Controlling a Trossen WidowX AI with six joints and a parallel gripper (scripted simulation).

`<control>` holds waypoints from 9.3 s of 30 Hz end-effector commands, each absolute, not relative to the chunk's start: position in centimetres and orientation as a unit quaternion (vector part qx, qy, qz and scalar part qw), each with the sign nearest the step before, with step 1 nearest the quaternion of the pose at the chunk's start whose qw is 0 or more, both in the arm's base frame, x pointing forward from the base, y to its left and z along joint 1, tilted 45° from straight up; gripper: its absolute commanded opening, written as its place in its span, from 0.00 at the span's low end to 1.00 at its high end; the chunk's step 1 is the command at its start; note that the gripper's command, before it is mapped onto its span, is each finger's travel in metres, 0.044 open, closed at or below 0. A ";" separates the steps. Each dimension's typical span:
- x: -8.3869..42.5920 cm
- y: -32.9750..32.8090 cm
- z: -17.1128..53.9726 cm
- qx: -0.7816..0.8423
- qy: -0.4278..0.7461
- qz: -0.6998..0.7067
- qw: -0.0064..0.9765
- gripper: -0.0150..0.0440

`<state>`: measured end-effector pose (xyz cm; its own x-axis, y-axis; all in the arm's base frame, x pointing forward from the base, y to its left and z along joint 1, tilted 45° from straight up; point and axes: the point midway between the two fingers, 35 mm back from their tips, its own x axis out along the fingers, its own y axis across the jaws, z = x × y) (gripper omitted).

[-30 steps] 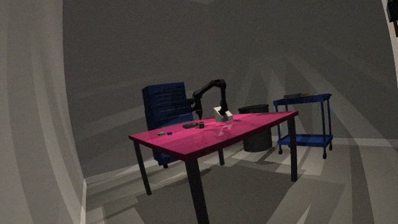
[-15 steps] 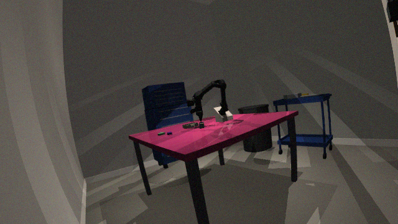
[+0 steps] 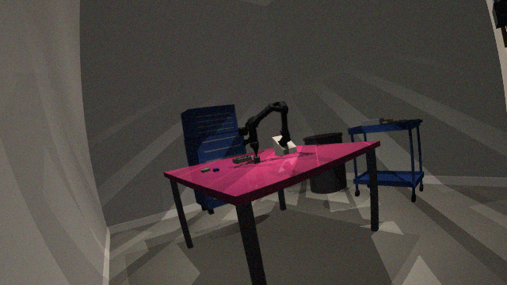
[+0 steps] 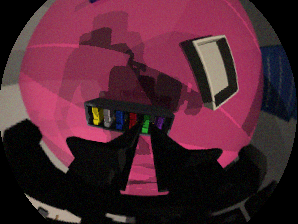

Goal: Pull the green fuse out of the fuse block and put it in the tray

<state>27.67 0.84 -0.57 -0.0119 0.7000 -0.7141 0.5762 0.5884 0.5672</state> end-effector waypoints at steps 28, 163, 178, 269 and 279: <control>27.5 1.7 -1.4 0.454 0.710 0.057 0.536 0.38; 27.7 -0.6 0.8 0.453 0.710 0.056 0.537 0.25; 27.6 -1.1 1.4 0.453 0.710 0.056 0.536 0.25; 29.8 -12.5 -12.1 0.451 0.709 0.054 0.540 0.25; 30.0 -12.8 -11.9 0.446 0.708 0.054 0.545 0.57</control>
